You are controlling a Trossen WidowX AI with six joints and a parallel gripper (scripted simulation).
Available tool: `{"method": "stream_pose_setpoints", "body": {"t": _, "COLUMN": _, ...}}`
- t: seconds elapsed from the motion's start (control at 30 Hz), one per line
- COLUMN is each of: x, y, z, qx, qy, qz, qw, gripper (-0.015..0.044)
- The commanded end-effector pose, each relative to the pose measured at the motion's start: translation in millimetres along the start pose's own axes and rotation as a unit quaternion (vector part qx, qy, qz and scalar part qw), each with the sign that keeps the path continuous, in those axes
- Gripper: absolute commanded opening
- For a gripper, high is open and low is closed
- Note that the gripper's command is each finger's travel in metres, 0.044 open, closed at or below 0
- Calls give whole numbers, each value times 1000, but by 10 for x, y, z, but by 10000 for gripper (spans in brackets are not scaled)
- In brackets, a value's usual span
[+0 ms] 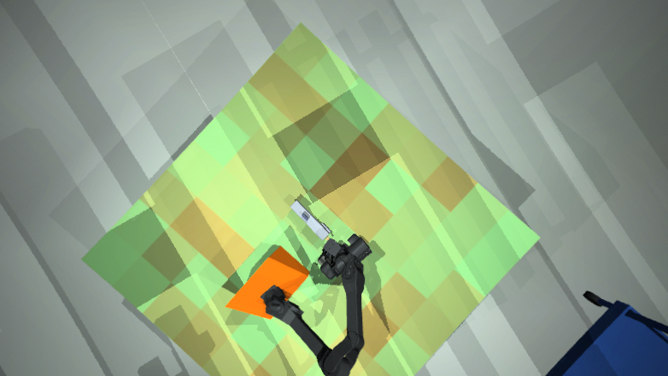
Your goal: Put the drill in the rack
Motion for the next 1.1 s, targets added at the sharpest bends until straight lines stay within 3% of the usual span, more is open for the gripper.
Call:
{"method": "stream_pose_setpoints", "body": {"t": 0.0, "x": -79, "y": -33, "z": 33, "qx": -5, "qy": -2, "qz": -2, "qw": 1000, "gripper": 0}}
{"method": "stream_pose_setpoints", "body": {"t": 1.07, "x": -248, "y": -20, "z": 117, "qx": -5, "qy": -2, "qz": -2, "qw": 1000, "gripper": 0}}
Point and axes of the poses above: the point midway between the two fingers, 35 mm back from their tips, its own z axis back along the fingers, its own y axis across the jaws, x = y × z, the point moved 7 cm from there along z, back along the fingers, and after that the axes turned 7 degrees about -z, right-handed, at the moved point
